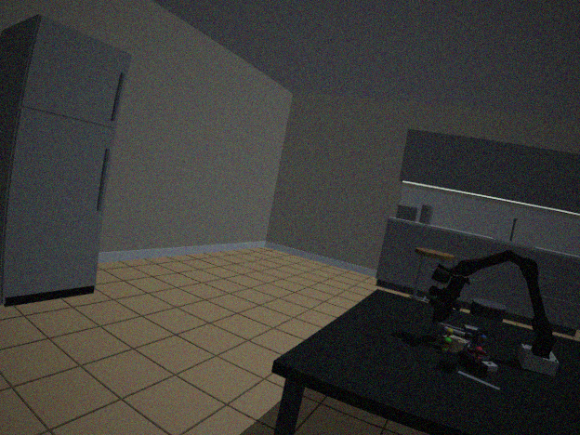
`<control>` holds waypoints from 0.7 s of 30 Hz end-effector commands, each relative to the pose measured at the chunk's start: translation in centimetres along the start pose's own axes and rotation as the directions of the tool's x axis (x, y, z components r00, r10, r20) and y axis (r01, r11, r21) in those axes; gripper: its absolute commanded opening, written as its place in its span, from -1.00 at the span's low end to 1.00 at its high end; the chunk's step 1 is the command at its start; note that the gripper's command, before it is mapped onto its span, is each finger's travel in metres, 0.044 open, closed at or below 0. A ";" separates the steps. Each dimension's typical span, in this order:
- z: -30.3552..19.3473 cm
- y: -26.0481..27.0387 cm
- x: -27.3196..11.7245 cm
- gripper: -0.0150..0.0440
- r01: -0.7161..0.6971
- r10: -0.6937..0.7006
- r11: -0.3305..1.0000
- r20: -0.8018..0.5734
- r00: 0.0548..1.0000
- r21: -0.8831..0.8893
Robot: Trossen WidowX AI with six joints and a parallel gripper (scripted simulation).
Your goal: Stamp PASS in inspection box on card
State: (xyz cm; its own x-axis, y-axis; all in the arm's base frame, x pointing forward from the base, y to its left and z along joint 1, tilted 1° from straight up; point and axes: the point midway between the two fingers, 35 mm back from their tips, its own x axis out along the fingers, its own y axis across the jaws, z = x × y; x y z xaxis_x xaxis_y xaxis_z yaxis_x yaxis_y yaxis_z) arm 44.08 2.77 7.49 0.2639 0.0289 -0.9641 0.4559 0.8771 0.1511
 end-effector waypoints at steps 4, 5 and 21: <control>-8.8 5.4 -2.1 0.26 0.011 -0.111 0.894 -0.197 0.974 -0.448; -9.0 5.5 -2.1 0.26 0.010 -0.115 0.889 -0.201 0.973 -0.458; -9.1 5.9 -0.9 0.26 0.010 -0.114 0.889 -0.201 0.973 -0.458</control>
State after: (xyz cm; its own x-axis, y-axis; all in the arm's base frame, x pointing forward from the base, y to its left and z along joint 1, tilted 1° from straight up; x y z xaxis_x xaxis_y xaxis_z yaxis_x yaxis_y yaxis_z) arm 38.79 12.22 7.82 0.0385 0.0248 -0.9990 0.0237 0.9994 0.0257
